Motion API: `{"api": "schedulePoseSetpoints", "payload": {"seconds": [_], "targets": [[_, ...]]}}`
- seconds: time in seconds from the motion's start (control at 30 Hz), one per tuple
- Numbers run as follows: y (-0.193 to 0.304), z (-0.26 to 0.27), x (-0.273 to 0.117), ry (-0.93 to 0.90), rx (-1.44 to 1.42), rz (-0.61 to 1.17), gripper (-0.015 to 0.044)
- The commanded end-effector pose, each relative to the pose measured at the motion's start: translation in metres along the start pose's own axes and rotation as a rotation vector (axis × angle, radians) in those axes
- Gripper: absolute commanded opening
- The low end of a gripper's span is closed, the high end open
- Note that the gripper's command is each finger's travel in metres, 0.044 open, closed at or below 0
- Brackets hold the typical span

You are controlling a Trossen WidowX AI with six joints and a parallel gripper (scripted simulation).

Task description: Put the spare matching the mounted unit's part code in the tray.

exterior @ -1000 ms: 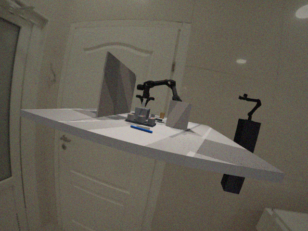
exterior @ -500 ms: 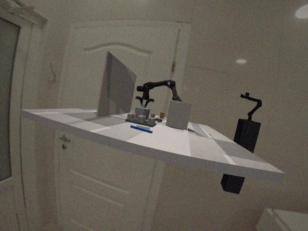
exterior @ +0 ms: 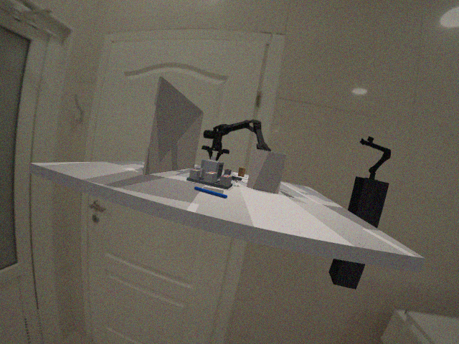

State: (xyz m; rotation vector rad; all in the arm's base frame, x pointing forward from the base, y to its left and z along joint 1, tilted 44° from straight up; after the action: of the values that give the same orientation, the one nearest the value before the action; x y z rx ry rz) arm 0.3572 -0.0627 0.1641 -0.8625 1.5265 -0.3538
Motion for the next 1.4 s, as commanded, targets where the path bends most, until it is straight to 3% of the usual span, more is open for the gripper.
{"api": "schedulePoseSetpoints", "payload": {"seconds": [0.0,1.37], "targets": [[0.001,0.000,0.005,-0.002,-0.005,0.003,0.0000],[0.000,-0.006,0.046,0.000,-0.005,-0.005,0.0000]]}}
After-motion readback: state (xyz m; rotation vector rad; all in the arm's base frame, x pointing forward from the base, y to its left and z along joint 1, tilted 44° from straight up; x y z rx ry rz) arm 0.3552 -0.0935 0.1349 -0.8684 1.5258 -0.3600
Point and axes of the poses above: the point midway between the two fingers, 35 mm back from their tips, its own x axis out along the fingers, its own z axis across the jaws, y = z × x, the point moved 7 cm from there along -x, back along the fingers, and after that the axes turned 13 degrees about -x, right-handed, at the moved point
